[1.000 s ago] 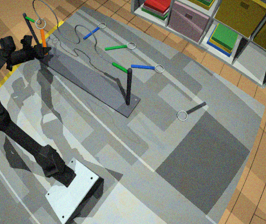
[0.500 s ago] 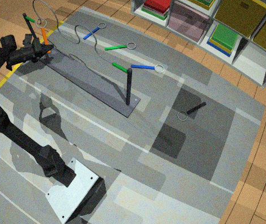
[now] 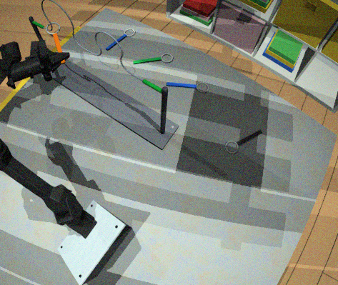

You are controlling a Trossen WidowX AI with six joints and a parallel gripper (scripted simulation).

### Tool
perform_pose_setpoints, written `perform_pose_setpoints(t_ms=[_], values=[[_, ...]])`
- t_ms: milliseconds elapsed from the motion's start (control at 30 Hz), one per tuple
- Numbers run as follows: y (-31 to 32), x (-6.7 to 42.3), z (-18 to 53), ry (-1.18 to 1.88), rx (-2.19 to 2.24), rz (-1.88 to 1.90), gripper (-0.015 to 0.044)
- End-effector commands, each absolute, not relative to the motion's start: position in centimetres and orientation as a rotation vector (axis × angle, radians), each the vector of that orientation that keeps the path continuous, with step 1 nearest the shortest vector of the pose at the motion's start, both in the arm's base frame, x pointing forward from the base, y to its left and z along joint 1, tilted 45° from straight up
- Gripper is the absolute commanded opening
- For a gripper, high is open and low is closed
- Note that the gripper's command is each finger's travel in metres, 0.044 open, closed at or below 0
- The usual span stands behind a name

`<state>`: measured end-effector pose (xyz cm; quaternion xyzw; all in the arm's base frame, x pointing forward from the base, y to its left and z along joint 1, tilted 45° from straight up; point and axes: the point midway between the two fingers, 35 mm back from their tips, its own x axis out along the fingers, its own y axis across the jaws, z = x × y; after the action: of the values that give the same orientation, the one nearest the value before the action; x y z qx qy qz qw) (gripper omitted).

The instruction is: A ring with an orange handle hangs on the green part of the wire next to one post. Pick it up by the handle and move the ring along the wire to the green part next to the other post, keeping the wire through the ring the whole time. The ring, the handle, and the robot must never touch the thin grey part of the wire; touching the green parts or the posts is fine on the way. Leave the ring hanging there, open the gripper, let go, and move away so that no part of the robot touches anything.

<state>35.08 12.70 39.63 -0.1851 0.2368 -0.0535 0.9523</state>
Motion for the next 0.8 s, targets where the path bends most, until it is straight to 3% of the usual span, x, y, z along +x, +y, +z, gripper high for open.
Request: perform_pose_setpoints(t_ms=[0,767], values=[[11.5,34.8,40.3,0.474,-0.445,-0.134,-0.0150],[8.5,34.7,42.4,0.467,-0.696,-0.198,-0.0150]])
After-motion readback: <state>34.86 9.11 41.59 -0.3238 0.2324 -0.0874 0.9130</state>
